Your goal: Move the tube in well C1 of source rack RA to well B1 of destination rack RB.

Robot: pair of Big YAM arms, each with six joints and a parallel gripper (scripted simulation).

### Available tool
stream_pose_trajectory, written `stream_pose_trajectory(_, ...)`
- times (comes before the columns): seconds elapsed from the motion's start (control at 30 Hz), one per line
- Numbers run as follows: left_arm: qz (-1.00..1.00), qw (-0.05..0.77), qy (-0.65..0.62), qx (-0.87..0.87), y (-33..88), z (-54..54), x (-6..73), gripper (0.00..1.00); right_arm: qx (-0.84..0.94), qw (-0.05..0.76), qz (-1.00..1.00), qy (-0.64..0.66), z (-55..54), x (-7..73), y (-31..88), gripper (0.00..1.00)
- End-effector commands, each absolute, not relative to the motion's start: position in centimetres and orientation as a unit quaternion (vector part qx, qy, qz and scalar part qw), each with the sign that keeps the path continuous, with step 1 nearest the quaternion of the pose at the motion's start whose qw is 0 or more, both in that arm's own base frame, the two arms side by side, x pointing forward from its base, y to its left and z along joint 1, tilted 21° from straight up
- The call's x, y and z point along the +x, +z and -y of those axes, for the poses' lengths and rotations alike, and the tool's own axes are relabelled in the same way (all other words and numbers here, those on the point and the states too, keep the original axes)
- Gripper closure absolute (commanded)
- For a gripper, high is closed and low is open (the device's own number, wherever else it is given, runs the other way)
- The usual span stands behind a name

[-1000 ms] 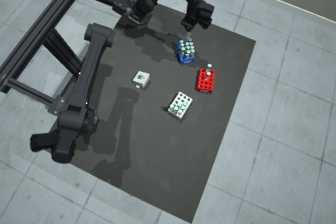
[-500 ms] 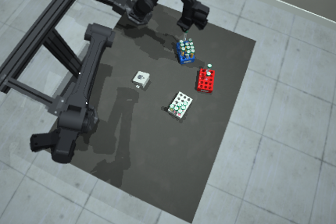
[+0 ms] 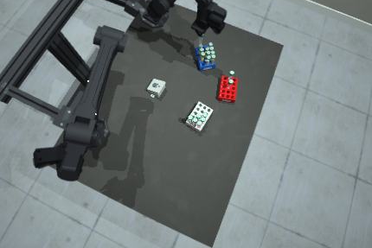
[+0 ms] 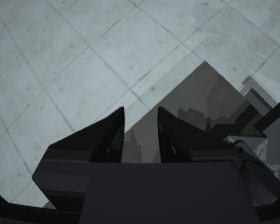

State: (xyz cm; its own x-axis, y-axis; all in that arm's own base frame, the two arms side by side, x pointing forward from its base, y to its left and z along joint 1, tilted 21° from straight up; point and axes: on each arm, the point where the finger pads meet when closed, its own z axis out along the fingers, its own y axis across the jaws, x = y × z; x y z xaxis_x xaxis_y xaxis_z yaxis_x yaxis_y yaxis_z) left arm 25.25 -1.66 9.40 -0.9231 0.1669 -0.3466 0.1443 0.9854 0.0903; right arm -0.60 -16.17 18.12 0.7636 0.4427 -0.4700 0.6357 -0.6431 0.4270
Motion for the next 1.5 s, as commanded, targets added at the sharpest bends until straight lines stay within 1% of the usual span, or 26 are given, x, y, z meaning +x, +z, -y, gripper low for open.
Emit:
stream_pose_trajectory(0.0,-0.98,0.181,0.03,0.075,9.4,2.1,24.6,1.0,0.887,0.311,-0.299,-0.165,16.4,-0.6,19.7,0.7)
stream_pose_trajectory(0.87,-0.98,0.181,0.03,0.075,8.3,4.4,21.6,1.0,0.887,0.311,-0.299,-0.165,16.4,-0.6,19.7,0.7)
stream_pose_trajectory(0.93,-0.976,0.206,0.024,0.073,10.5,5.5,24.1,1.0,0.887,0.311,-0.299,-0.165,16.4,-0.6,19.7,0.7)
stream_pose_trajectory(1.47,-0.976,0.204,0.022,0.073,11.4,8.8,27.4,1.0,0.887,0.311,-0.299,-0.165,16.4,-0.6,19.7,0.7)
